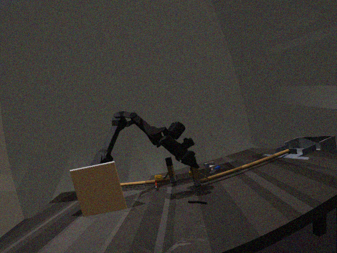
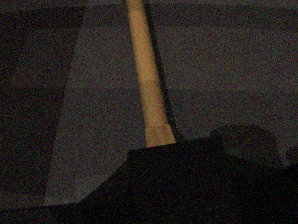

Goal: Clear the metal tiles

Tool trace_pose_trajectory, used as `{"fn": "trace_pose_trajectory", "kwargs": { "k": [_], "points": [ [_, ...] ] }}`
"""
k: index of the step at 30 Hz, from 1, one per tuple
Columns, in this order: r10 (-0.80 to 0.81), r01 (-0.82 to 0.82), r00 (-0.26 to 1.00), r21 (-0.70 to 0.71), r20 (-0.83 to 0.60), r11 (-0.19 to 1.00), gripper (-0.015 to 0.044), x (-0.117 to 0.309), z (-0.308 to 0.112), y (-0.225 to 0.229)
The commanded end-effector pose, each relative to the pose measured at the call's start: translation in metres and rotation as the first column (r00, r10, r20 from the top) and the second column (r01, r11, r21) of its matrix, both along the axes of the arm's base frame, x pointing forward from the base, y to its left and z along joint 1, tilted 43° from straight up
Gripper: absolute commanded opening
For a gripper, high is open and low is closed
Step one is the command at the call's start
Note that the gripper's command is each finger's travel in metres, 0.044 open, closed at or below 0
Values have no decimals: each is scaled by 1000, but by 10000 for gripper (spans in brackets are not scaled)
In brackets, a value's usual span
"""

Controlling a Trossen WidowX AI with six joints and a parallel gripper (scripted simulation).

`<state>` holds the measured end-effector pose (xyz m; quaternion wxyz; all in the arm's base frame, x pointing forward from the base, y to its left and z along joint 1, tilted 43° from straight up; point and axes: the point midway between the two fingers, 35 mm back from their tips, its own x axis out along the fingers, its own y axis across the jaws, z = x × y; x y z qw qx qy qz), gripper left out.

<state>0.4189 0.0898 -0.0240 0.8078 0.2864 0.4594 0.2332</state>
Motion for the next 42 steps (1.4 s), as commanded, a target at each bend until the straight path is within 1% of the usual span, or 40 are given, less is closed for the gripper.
{"fn": "trace_pose_trajectory", "kwargs": {
  "k": [1, 42],
  "points": [
    [-6, 6, 1000, 1, 20, 1000, 0, -2, 6, -4],
    [-10, 10, 1000, 1, 22, 1000, 0, -66, 7, -13]
  ]
}}
